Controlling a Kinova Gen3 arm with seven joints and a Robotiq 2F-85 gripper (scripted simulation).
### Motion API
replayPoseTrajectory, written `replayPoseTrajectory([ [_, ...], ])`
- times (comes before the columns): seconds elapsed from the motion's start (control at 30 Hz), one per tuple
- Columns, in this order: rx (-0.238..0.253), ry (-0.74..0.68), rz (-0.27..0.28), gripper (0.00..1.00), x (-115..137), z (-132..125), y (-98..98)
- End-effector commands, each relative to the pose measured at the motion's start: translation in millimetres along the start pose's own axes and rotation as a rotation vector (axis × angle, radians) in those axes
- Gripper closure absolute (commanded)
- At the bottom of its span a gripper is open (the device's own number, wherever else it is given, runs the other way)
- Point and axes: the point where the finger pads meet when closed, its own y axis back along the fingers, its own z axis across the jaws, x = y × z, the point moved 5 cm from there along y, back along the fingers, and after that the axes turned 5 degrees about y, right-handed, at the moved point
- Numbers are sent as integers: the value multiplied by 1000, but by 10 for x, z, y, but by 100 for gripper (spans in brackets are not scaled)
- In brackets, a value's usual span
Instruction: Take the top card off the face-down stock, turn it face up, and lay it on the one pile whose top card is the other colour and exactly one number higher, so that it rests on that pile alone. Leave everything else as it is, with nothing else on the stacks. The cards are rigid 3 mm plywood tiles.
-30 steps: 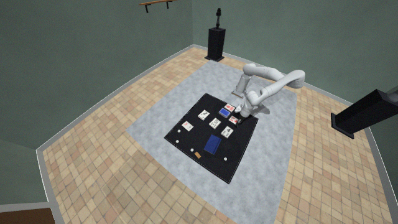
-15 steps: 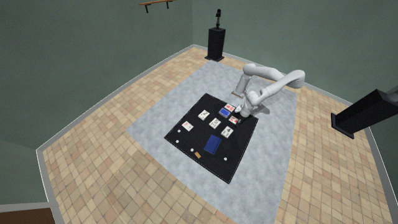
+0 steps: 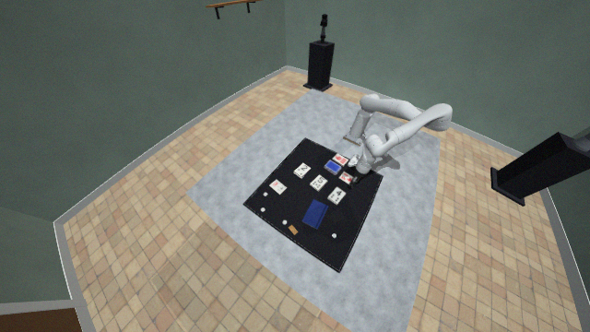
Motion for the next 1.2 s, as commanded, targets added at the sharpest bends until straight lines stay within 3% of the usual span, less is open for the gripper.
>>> replayPoseTrajectory([
  [0.0,1,0,-1,15,-1,-4,6],
  [0.73,1,0,-1,15,-1,-4,16],
  [1.17,1,0,-1,15,5,-3,309],
])
